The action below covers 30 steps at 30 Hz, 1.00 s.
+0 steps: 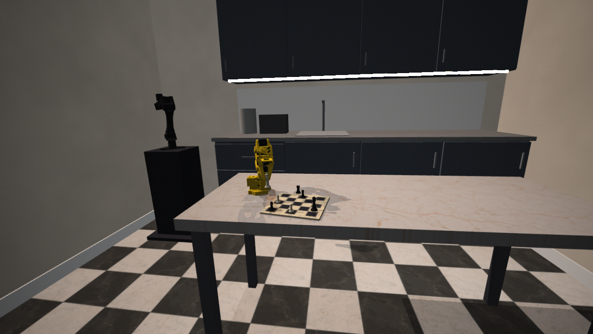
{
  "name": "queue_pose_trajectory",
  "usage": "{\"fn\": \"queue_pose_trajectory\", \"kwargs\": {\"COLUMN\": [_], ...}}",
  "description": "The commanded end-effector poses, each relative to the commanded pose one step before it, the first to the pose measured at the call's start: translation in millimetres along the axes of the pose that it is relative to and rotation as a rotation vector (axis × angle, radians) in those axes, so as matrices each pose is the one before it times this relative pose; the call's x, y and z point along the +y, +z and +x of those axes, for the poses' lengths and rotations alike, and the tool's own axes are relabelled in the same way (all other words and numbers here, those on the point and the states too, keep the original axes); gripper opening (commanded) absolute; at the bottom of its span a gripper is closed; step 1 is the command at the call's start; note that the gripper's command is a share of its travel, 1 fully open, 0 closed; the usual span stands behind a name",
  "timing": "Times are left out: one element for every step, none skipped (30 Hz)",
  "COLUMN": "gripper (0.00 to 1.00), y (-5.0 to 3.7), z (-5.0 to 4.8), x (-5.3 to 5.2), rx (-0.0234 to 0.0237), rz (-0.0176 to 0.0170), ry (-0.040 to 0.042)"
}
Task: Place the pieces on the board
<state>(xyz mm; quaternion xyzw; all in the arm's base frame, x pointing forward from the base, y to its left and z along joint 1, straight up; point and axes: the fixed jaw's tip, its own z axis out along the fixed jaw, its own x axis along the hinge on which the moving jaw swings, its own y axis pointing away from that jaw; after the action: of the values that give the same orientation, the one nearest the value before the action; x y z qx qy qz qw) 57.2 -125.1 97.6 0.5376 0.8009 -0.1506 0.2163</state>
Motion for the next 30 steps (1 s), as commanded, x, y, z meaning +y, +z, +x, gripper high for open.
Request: {"fn": "queue_pose_trajectory", "kwargs": {"gripper": [0.0,0.0,0.0,0.0,0.0,0.0,0.0,0.0,0.0,0.0,0.0,0.0,0.0,0.0,0.0,0.0,0.0,0.0,0.0,0.0,0.0,0.0,0.0,0.0,0.0,0.0,0.0,0.0,0.0,0.0], "y": [6.601,0.0,0.0,2.831,2.901,2.878,2.751,2.395,2.04,1.534,1.101,0.653,0.27,0.043,-0.001,0.001,-0.001,0.001,0.0,0.0,-0.001,0.001,-0.007,-0.038,-0.081,-0.116,-0.136,-0.131,-0.109,-0.072], "z": [-14.961,0.0,0.0,-5.099,-5.284,-5.175,-4.82,-4.339,-3.589,-2.796,-1.897,-1.082,-0.442,-0.068,-0.001,0.001,-0.001,0.001,0.0,0.0,-0.001,0.001,-0.035,-0.198,-0.424,-0.62,-0.734,-0.731,-0.62,-0.42], "x": [25.19,0.0,0.0,6.85,6.42,5.89,5.22,4.29,3.48,2.53,1.74,1.01,0.41,0.06,0.0,0.0,0.0,0.0,0.0,0.0,0.0,0.0,0.01,0.05,0.1,0.14,0.17,0.17,0.15,0.1], "rx": [-0.00832,0.0,0.0,-0.00108,-0.00105,-0.00096,-0.00087,-0.00073,-0.00061,-0.00045,-0.00032,-0.00017,-0.00008,-0.00001,-0.00001,0.00001,-0.00001,0.00001,0.0,0.0,-0.00001,0.00001,-0.00001,-0.00001,-0.00004,-0.00005,-0.00007,-0.00006,-0.00006,-0.00003], "rz": [-0.08422,0.0,0.0,-0.02193,-0.01984,-0.01757,-0.0151,-0.01209,-0.00958,-0.00685,-0.00467,-0.00268,-0.00109,-0.00017,0.0,0.0,0.0,0.0,0.0,0.0,0.0,0.0,-0.00002,-0.00013,-0.00027,-0.0004,-0.00047,-0.00047,-0.0004,-0.00027], "ry": [-0.14184,0.0,0.0,-0.0359,-0.0324,-0.02862,-0.02456,-0.01963,-0.01552,-0.01109,-0.00756,-0.00433,-0.00177,-0.00028,0.0,0.0,0.0,0.0,0.0,0.0,0.0,0.0,-0.00003,-0.0002,-0.00042,-0.00062,-0.00074,-0.00074,-0.00062,-0.00043]}}
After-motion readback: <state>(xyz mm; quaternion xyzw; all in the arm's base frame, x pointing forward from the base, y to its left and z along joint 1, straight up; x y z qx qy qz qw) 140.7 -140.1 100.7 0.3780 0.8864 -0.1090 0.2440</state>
